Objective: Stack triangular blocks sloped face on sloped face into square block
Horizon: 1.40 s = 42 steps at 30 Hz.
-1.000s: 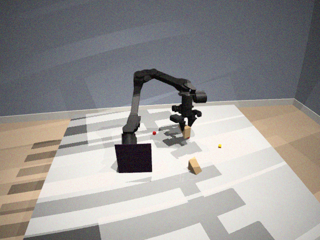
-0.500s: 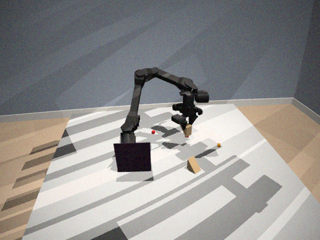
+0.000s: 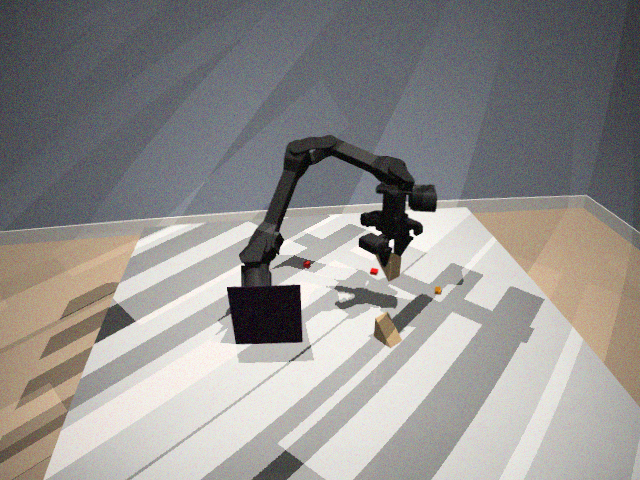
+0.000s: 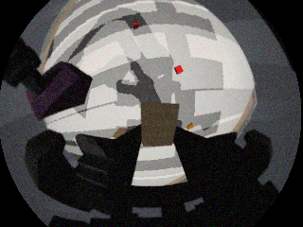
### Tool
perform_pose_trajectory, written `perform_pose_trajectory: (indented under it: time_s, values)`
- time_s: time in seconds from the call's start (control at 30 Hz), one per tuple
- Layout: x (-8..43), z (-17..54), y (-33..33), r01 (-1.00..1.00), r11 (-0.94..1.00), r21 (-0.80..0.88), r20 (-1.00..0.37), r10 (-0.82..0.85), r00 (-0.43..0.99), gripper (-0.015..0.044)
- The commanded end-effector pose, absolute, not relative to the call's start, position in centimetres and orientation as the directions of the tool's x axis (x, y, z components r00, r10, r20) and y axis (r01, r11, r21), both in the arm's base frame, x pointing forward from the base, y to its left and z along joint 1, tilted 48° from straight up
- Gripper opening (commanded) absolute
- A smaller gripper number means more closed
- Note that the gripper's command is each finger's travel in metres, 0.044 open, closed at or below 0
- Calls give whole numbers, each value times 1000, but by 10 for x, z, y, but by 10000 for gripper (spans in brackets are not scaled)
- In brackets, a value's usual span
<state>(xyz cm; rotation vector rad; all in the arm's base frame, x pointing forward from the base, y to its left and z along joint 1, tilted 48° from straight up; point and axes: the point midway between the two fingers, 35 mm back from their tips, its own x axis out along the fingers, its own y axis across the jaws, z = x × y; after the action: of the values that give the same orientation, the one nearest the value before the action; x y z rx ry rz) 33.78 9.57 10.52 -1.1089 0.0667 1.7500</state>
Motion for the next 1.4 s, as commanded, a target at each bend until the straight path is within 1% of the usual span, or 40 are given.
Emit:
perform_pose_trajectory:
  time_s: [0.0,0.67,1.23,1.37]
  values:
    - [348,95,80,-764,-482,-428,-704,708,-53,0]
    - [374,40,4,-764,-486,-424,-706,706,-57,0]
    - [374,-13,-62,-759,-481,-438,-687,724,-62,0]
    - [371,-19,-69,-759,-480,-440,-685,726,-62,0]
